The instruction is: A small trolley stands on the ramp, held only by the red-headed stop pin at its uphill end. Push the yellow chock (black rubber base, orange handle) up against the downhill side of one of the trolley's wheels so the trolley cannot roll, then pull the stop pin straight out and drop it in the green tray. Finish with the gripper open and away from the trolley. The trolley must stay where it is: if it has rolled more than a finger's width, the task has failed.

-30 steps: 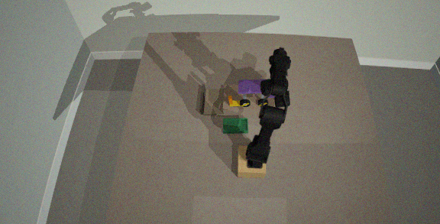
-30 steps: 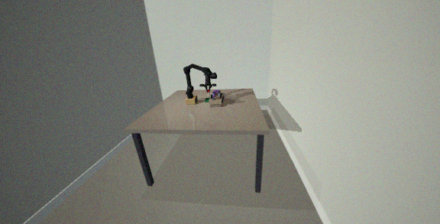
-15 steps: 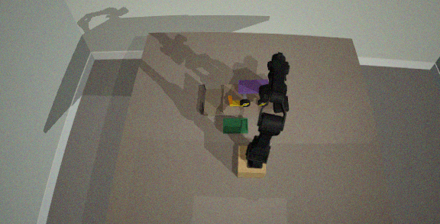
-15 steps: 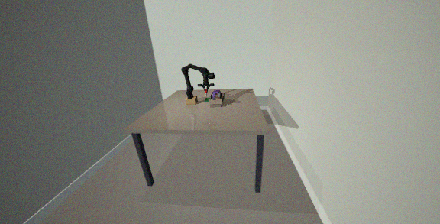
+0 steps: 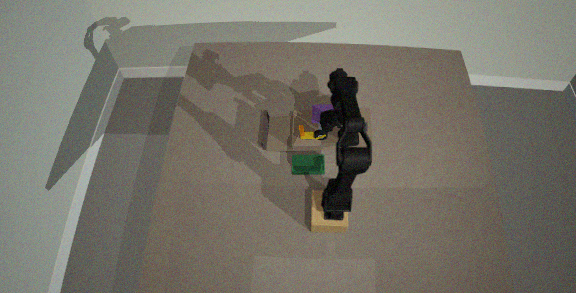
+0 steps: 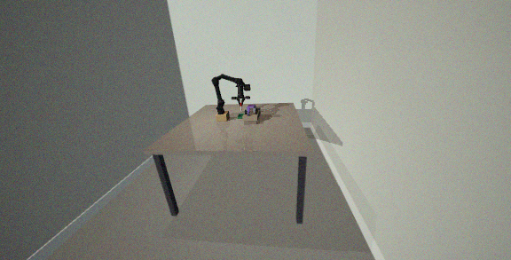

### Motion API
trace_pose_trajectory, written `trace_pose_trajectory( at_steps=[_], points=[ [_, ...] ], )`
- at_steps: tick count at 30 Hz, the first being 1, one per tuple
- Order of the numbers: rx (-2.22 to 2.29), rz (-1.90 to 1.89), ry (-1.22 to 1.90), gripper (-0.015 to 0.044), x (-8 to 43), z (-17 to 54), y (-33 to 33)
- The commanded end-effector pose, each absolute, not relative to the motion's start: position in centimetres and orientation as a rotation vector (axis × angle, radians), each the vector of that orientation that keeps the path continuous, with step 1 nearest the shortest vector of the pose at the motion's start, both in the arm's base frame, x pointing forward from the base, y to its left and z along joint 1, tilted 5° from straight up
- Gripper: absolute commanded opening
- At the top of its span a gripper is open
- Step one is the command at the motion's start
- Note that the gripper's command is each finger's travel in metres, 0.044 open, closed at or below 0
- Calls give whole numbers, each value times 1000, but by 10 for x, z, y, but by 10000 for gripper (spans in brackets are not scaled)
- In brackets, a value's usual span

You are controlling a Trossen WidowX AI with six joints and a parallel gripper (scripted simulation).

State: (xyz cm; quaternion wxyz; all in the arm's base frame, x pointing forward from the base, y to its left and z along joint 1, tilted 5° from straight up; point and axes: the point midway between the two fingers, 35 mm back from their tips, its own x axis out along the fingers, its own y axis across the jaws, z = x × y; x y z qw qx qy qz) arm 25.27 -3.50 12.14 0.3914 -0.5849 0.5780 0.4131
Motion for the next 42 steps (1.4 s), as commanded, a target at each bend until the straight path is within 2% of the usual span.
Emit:
trace_pose_trajectory(
  at_steps=[1, 33, 42],
  points=[
    [-1476, 1058, 1477, 0, 251, 116, -20],
    [-1467, 1067, 1469, 0, 240, 81, 107],
    [-1508, 1134, 1432, 0, 239, 80, 111]
  ],
)
